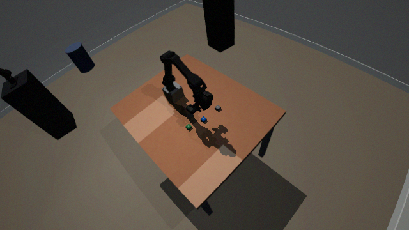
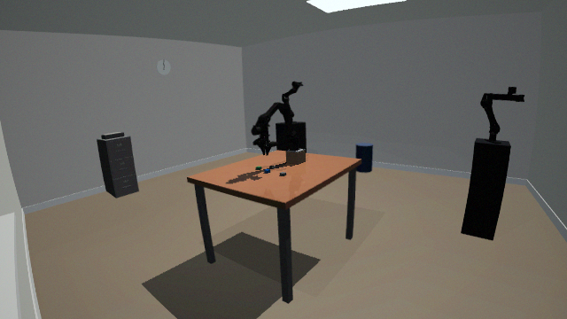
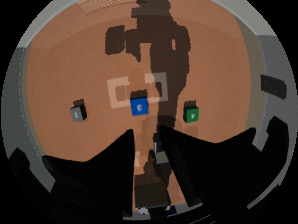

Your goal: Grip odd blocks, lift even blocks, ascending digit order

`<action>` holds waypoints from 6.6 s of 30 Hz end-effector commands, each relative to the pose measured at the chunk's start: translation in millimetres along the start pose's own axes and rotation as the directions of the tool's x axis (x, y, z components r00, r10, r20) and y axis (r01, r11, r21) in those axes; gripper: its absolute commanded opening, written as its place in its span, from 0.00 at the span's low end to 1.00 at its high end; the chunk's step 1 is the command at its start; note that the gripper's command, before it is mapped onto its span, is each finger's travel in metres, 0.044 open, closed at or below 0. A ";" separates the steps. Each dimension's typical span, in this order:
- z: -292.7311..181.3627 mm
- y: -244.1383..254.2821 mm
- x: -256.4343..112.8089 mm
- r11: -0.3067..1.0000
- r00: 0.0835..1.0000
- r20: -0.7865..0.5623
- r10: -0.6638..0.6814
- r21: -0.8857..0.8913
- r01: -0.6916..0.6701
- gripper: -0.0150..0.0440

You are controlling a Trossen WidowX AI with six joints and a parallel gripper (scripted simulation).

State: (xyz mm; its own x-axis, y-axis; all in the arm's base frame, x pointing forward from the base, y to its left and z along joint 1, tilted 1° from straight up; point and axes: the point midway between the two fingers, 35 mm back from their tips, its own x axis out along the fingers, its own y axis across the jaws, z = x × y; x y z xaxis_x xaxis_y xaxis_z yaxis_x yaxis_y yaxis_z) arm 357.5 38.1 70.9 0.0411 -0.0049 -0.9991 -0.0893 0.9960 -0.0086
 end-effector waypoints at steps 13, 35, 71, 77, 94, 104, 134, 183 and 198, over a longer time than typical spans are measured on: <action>-4.0 -7.1 81.2 1.000 1.000 0.001 0.000 -0.030 0.000 0.93; -4.1 -7.1 113.4 1.000 1.000 0.001 0.000 -0.030 0.000 0.93; -4.3 -7.1 117.5 1.000 1.000 0.001 0.000 -0.030 0.000 0.46; -4.3 -7.1 117.5 1.000 1.000 0.001 0.000 -0.030 0.000 0.46; -4.3 -7.1 117.5 1.000 1.000 0.001 0.000 -0.030 0.000 0.93; -4.0 -7.1 81.2 1.000 1.000 0.001 0.000 -0.030 0.000 0.93; -31.4 -108.4 -0.3 0.999 1.000 -0.001 -0.011 -0.030 0.011 0.46; -36.9 -119.1 117.2 0.999 1.000 -0.002 -0.012 -0.030 0.011 0.67; -36.9 -119.1 117.2 0.999 1.000 -0.002 -0.012 -0.030 0.011 0.46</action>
State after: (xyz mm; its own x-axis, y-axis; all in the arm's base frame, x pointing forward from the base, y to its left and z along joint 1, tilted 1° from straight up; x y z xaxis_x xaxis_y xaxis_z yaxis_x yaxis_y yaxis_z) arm 336.3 -84.4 -46.2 0.0393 -0.0170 -0.9991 -0.1144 0.9932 -0.0214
